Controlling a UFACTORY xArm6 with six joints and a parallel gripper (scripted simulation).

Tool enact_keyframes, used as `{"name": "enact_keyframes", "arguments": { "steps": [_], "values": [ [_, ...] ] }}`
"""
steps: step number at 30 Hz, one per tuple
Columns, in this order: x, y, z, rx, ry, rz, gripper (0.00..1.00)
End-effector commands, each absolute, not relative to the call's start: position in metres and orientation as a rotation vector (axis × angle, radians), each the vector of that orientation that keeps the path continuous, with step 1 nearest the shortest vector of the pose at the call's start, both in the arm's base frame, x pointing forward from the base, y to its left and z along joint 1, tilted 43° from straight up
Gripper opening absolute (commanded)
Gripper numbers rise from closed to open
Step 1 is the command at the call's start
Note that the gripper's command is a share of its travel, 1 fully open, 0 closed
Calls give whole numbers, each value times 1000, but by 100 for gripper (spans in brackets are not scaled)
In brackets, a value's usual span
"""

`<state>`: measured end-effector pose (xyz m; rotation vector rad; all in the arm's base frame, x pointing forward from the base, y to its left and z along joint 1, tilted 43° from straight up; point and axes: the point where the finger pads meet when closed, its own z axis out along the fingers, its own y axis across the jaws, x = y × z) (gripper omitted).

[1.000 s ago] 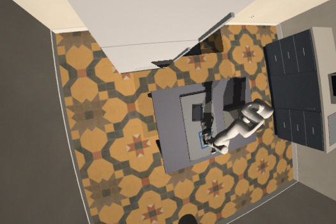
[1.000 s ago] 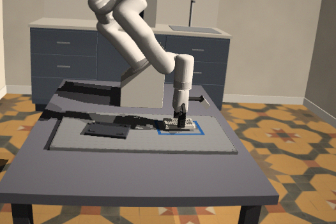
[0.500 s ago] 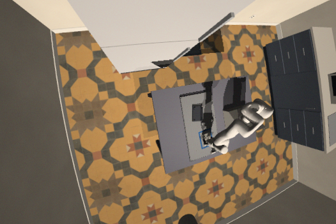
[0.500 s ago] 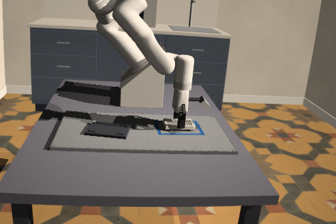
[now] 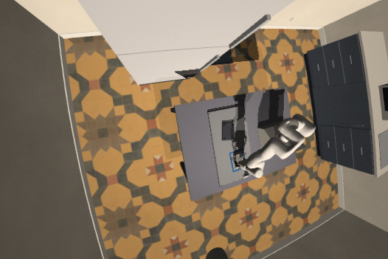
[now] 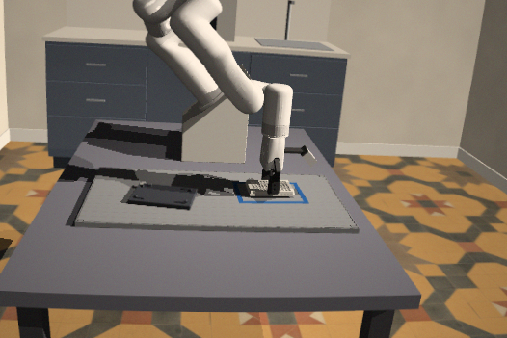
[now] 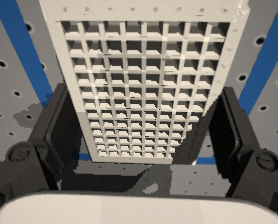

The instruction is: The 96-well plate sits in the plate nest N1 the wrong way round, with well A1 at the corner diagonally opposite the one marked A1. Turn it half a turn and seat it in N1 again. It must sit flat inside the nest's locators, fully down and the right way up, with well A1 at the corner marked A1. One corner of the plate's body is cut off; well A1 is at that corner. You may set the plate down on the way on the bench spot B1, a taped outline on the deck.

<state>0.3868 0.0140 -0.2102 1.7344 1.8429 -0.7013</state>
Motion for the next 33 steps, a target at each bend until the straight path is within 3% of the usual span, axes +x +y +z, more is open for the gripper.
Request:
{"name": "enact_keyframes", "arguments": {
  "steps": [1,33],
  "values": [
    [388,15,-210,1734,1843,-697,0],
    [388,12,-214,1734,1843,-697,0]
  ]
}}
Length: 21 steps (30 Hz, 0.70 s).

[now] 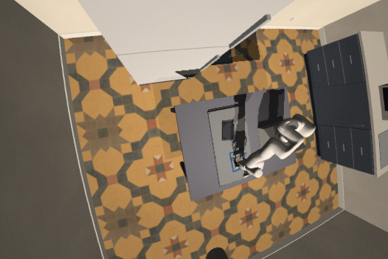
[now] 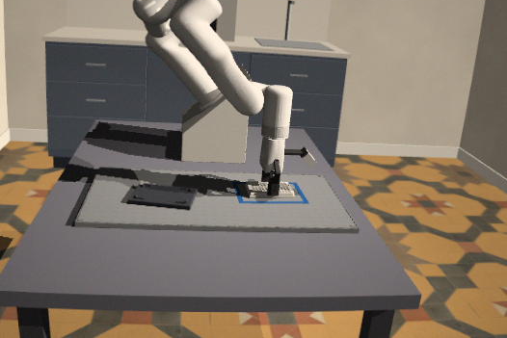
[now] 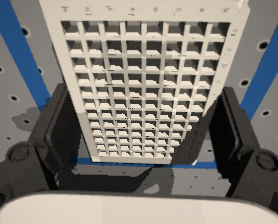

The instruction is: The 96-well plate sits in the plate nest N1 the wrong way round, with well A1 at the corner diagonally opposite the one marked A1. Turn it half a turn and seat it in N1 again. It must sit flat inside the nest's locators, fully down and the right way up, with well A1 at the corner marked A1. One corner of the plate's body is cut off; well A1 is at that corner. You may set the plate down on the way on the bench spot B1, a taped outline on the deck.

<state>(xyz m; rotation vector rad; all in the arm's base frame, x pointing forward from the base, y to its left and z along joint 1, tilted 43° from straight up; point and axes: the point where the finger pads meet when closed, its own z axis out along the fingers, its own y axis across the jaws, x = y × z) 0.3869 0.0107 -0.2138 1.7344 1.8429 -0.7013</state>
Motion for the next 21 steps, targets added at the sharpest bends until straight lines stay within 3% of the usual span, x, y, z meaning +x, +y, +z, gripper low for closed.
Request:
{"name": "enact_keyframes", "arguments": {
  "steps": [1,5,6,21],
  "values": [
    [388,11,-214,1734,1843,-697,0],
    [388,11,-214,1734,1843,-697,0],
    [388,11,-214,1734,1843,-697,100],
    [388,11,-214,1734,1843,-697,100]
  ]
}}
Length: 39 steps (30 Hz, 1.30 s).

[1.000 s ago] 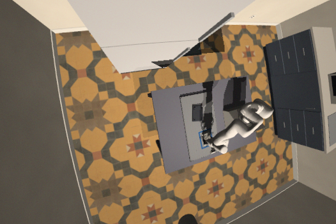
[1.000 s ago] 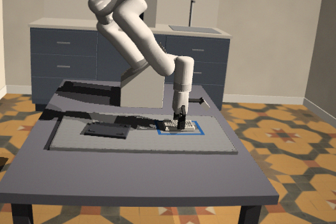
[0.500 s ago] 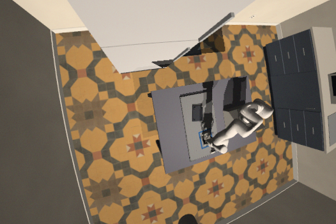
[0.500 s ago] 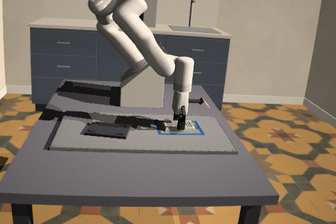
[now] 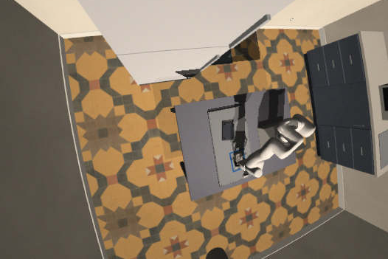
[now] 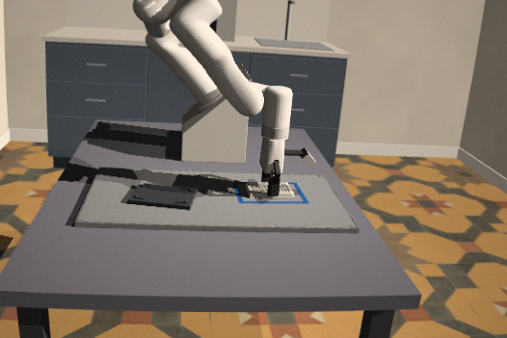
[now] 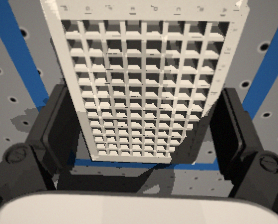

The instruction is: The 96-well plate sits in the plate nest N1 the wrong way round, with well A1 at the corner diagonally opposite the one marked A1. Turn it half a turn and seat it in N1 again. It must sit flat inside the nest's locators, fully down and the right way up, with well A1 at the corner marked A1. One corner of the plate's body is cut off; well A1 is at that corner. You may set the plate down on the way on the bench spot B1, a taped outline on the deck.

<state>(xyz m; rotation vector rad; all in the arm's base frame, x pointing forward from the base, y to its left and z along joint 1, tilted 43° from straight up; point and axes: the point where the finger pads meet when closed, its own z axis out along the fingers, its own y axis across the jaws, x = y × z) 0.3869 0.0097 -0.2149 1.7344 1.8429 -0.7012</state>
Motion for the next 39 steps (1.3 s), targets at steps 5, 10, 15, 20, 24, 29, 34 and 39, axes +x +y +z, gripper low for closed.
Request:
{"name": "enact_keyframes", "arguments": {
  "steps": [5,10,15,20,24,29,34,39],
  "values": [
    [388,11,-214,1734,1843,-697,100],
    [388,11,-214,1734,1843,-697,100],
    [388,11,-214,1734,1843,-697,100],
    [388,13,-212,1734,1843,-697,100],
    [388,20,-204,1734,1843,-697,100],
    [388,29,-195,1734,1843,-697,100],
    [388,34,-189,1734,1843,-696,100],
    [387,43,-179,1734,1843,-696,100]
  ]
}}
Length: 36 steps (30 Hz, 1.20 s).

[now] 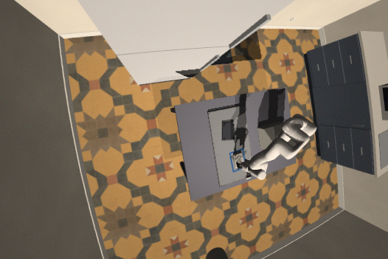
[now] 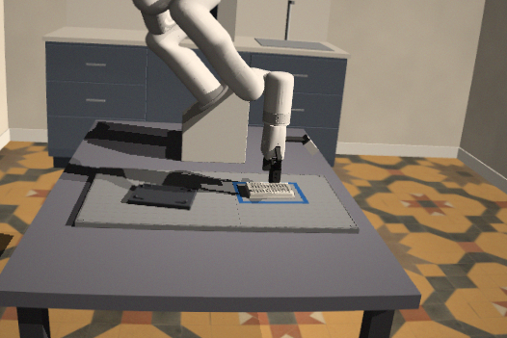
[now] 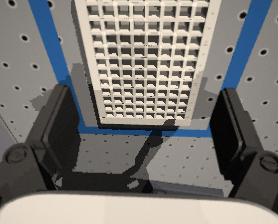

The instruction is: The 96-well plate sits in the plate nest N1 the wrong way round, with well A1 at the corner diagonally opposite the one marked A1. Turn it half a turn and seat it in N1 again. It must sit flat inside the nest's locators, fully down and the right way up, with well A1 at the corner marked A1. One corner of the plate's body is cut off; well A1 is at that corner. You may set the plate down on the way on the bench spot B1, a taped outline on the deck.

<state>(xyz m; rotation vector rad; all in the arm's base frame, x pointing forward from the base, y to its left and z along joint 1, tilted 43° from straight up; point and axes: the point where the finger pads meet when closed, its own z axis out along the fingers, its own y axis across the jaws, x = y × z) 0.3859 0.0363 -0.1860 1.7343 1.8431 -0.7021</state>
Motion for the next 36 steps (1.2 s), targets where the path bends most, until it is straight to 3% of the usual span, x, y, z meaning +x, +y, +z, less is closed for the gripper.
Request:
{"name": "enact_keyframes", "arguments": {
  "steps": [1,36],
  "values": [
    [387,45,-177,1734,1843,-696,100],
    [387,72,-148,1734,1843,-696,100]
  ]
}}
